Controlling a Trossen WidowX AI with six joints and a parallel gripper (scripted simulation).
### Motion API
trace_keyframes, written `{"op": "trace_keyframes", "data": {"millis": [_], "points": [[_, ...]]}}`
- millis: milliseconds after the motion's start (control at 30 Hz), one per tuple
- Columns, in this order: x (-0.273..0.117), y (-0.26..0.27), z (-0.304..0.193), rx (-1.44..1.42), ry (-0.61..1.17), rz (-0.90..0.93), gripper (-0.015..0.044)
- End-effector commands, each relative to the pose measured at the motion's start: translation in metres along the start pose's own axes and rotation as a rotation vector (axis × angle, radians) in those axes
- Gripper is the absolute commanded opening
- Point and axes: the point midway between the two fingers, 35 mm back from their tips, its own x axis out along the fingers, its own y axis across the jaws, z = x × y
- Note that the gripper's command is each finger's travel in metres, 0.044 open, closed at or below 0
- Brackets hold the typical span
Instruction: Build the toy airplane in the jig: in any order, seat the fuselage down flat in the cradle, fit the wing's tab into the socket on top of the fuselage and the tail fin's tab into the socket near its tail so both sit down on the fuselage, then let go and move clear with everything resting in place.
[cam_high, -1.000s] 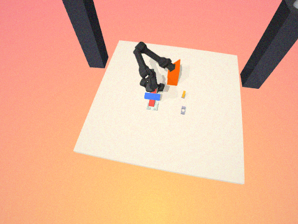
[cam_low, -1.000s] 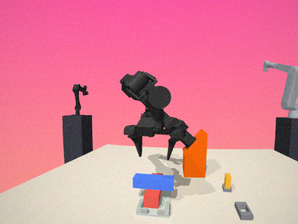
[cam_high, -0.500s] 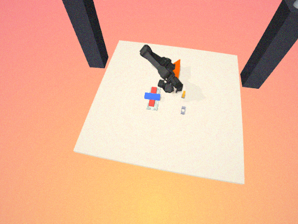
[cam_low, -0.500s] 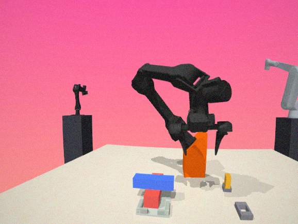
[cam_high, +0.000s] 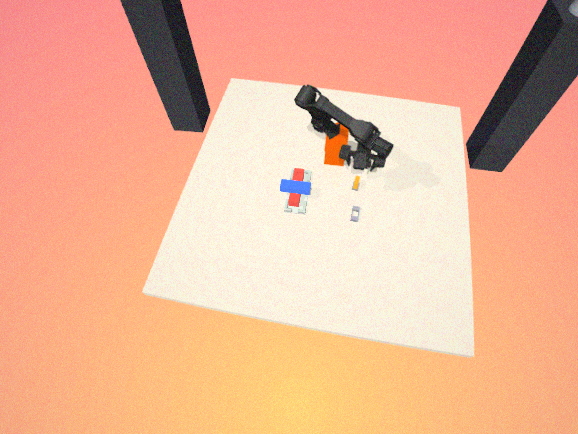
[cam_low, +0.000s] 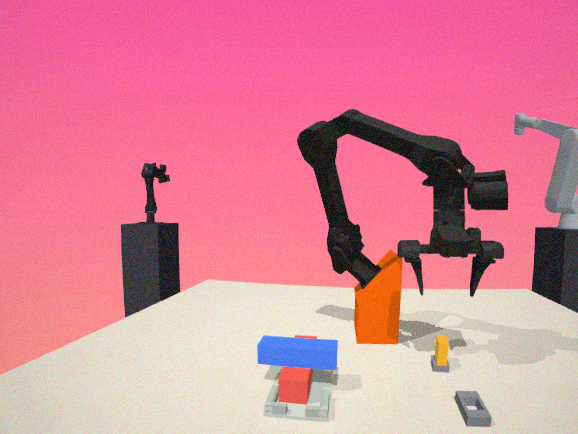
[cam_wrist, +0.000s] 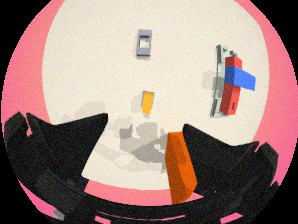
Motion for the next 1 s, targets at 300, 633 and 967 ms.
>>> {"op": "trace_keyframes", "data": {"millis": [300,633,967], "points": [[0.062,0.0,-0.006,0.003,0.008,-0.014,0.044],[0.077,-0.001,-0.006,0.004,0.008,-0.015,0.044],[0.093,-0.001,-0.005,0.003,0.008,-0.015,0.044]]}}
